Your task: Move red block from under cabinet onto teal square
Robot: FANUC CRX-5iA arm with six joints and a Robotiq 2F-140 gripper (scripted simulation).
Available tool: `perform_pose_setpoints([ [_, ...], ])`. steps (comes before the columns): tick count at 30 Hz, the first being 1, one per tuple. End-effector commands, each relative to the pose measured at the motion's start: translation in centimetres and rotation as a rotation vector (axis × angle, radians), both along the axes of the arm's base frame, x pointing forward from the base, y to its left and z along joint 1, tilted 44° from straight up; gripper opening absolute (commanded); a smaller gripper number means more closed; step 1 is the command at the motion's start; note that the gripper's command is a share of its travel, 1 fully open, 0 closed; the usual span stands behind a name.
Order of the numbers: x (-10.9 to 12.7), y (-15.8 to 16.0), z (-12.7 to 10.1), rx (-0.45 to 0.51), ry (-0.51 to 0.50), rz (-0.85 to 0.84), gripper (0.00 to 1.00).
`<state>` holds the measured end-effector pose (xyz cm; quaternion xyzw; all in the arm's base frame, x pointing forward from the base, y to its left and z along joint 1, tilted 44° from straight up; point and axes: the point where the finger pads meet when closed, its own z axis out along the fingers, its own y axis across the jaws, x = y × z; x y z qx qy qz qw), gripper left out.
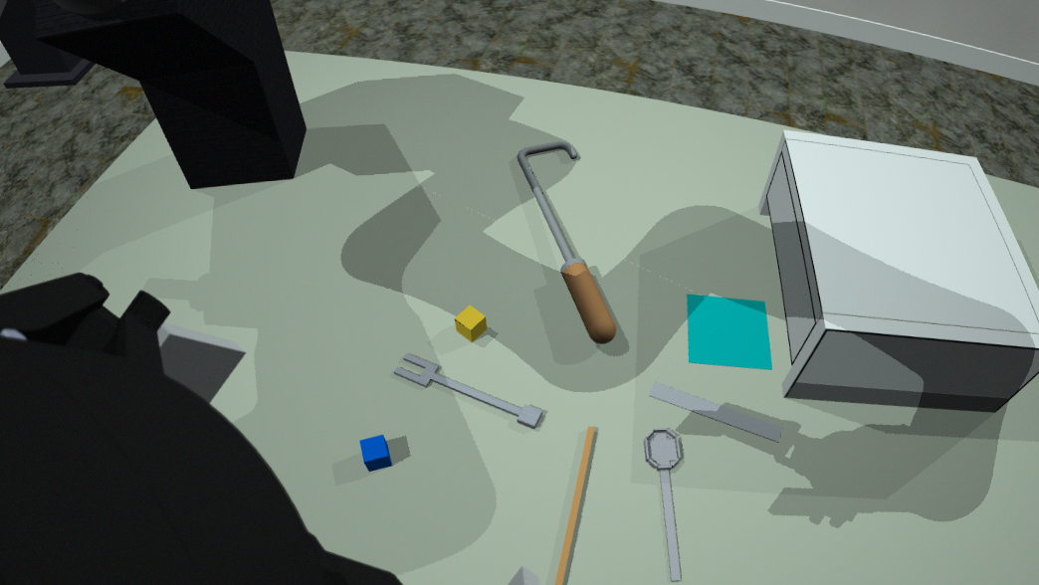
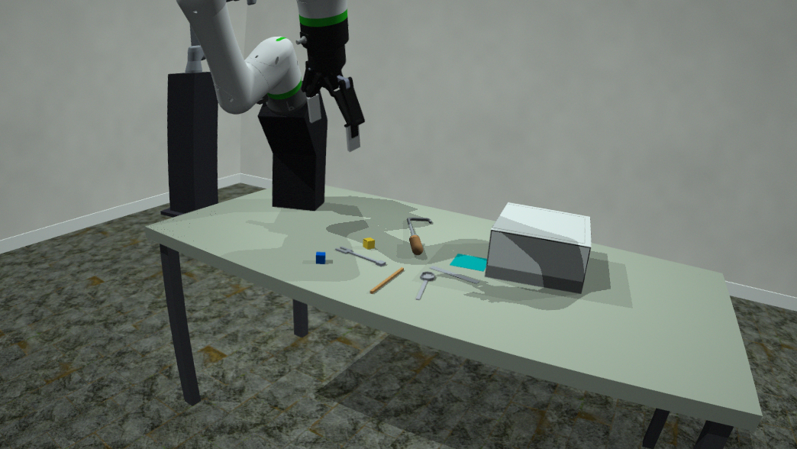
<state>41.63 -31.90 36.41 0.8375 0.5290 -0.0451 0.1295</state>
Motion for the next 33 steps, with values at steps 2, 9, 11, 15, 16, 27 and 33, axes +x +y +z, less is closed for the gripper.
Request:
perform_pose_setpoints([
  [2, 0.0, 0.0, 0.0, 0.000, 0.000, 0.000, 1.00],
  [9, 0.0, 0.0, 0.0, 0.000, 0.000, 0.000, 1.00],
  [11, 0.0, 0.0, 0.0, 0.000, 0.000, 0.000, 1.00],
  [15, 0.0, 0.0, 0.0, 0.000, 0.000, 0.000, 1.00],
  [16, 0.0, 0.0, 0.0, 0.000, 0.000, 0.000, 1.00],
  [27, 5.7, 0.5, -10.3, -0.194, 0.244, 0.360, 0.00],
  [33, 8.5, 1.7, -15.6, -0.285, 0.361, 0.563, 0.00],
])
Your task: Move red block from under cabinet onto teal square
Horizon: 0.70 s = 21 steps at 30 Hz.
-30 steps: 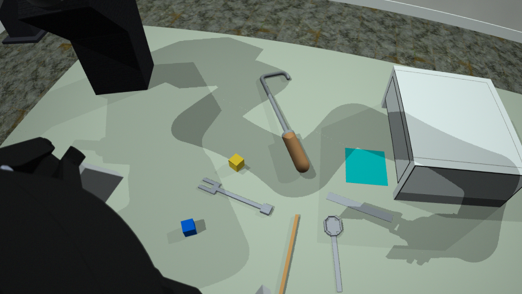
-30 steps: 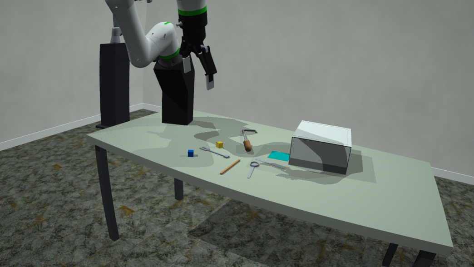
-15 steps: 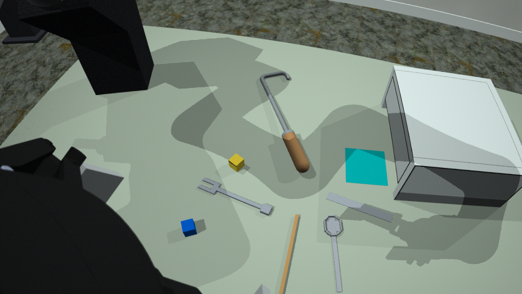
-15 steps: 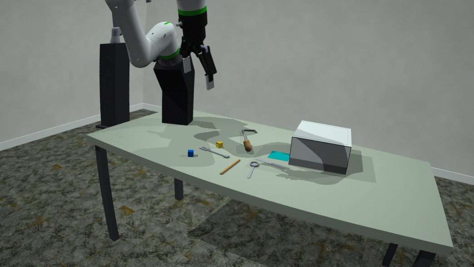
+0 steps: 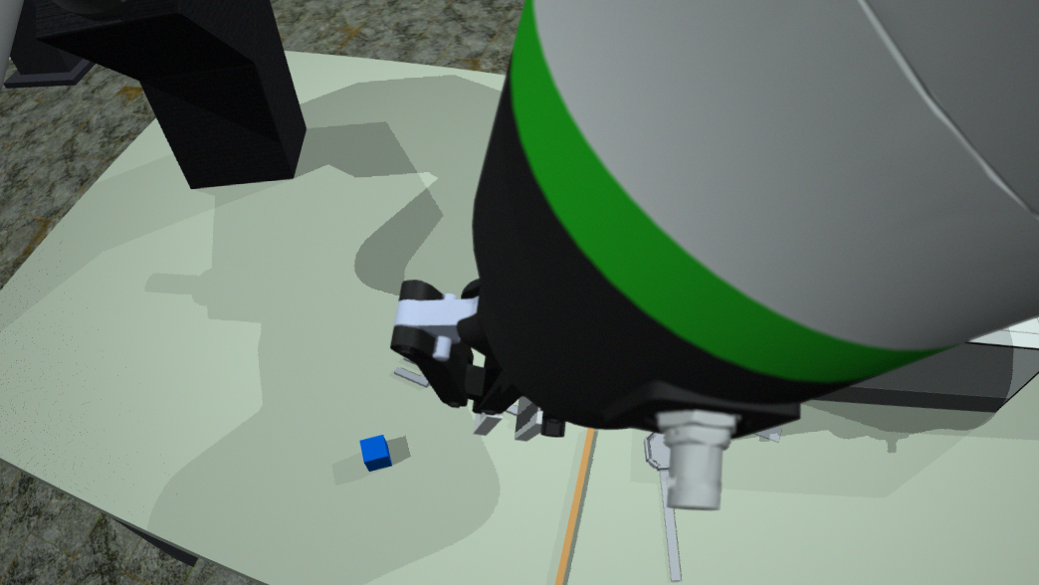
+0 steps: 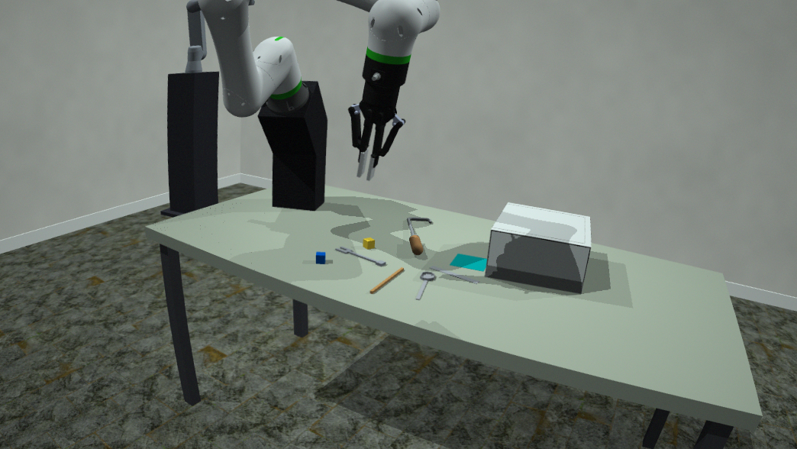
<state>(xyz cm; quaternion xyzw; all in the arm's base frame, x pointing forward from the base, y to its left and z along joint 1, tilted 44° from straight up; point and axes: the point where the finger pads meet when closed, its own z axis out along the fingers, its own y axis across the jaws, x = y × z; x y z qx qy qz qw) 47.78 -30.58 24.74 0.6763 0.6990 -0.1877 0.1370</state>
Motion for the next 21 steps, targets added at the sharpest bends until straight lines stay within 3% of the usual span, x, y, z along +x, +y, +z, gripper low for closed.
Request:
perform_pose_setpoints([
  [1, 2.4, 0.4, -3.9, -0.086, 0.063, 0.145, 0.00],
  [2, 3.8, 1.8, -7.0, -0.123, 0.134, 0.272, 0.00],
  [4, 4.3, 2.0, -7.8, -0.155, 0.168, 0.342, 0.00],
  [7, 5.7, 4.1, -11.4, -0.184, 0.237, 0.471, 0.00],
  [8, 5.7, 4.1, -11.4, -0.201, 0.257, 0.514, 0.00],
  [10, 6.6, 6.2, -14.6, -0.212, 0.308, 0.605, 0.00],
  [12, 6.7, 6.4, -14.9, -0.243, 0.346, 0.693, 0.00],
  [13, 7.0, 8.4, -17.6, -0.237, 0.376, 0.740, 0.00],
  [18, 7.2, 8.7, -18.2, -0.276, 0.430, 0.863, 0.00],
  [20, 7.1, 12.5, -23.2, -0.292, 0.524, 1.045, 0.00],
  [21, 7.1, 12.6, -23.3, -0.300, 0.539, 1.081, 0.00],
])
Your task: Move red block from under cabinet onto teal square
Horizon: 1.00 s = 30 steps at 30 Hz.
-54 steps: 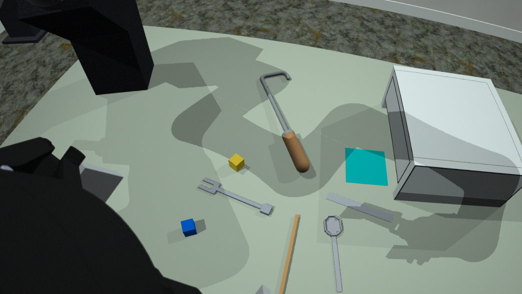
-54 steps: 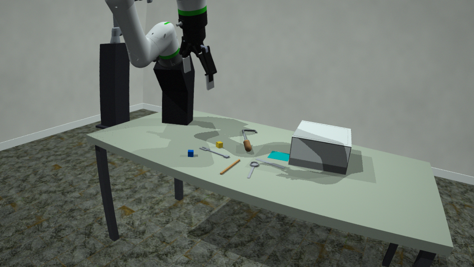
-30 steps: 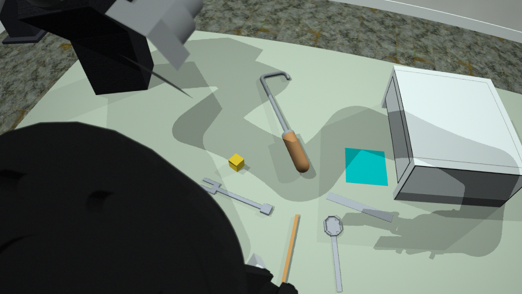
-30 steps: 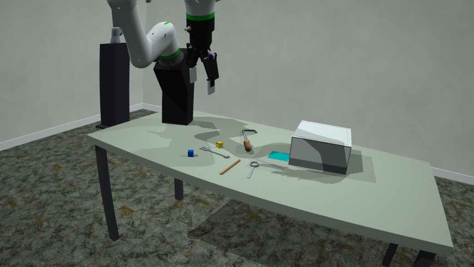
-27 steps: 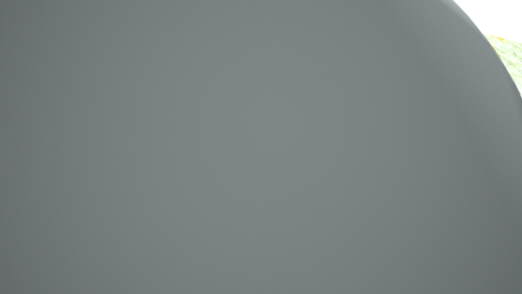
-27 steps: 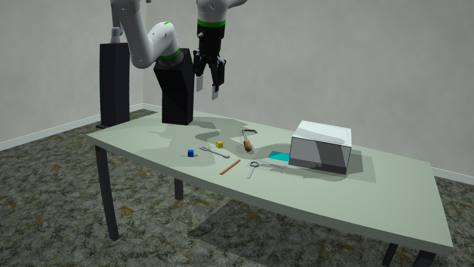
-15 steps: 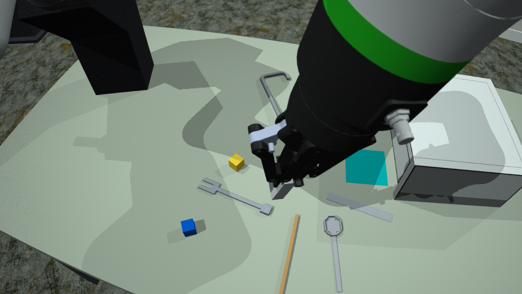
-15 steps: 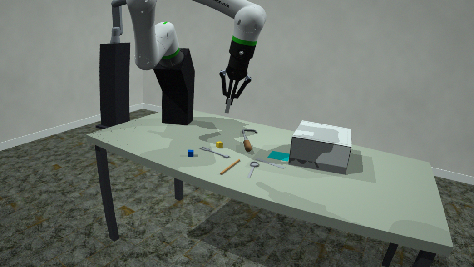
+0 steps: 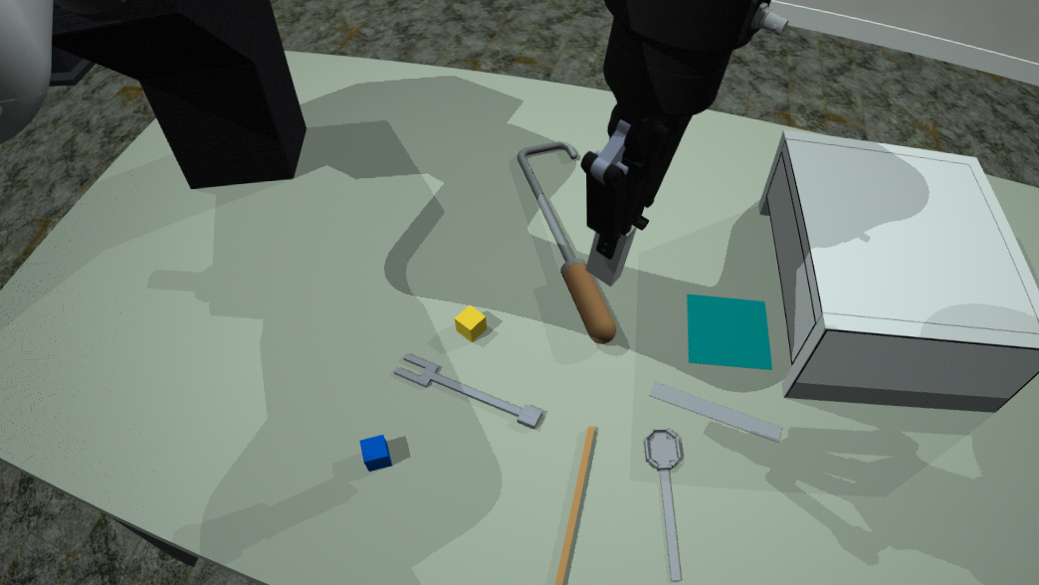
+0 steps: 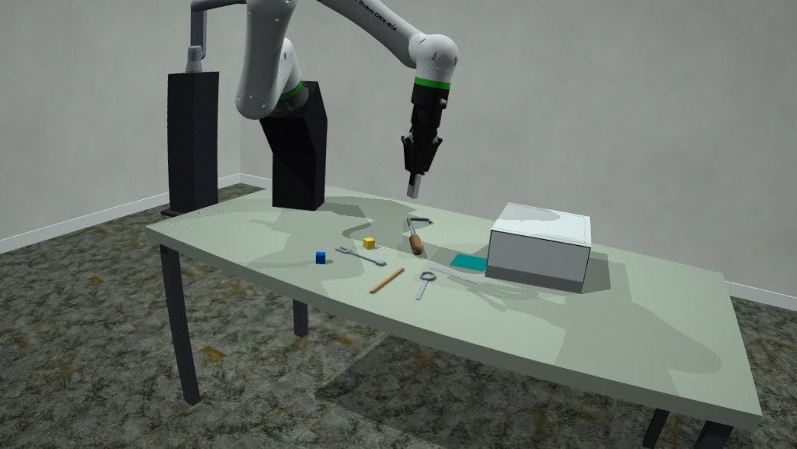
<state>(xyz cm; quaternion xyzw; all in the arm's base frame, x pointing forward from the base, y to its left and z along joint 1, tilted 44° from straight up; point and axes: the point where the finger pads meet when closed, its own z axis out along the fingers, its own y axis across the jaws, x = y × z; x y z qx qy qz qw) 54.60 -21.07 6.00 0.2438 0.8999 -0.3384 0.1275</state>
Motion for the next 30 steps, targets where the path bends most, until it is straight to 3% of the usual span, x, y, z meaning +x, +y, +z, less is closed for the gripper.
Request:
perform_pose_setpoints([
  [1, 0.0, 4.0, -5.7, -0.042, 0.120, 0.249, 0.00],
  [3, -0.3, 5.3, -7.5, -0.053, 0.170, 0.336, 0.00],
  [30, -0.3, 5.4, -7.5, -0.057, 0.181, 0.357, 0.00],
])
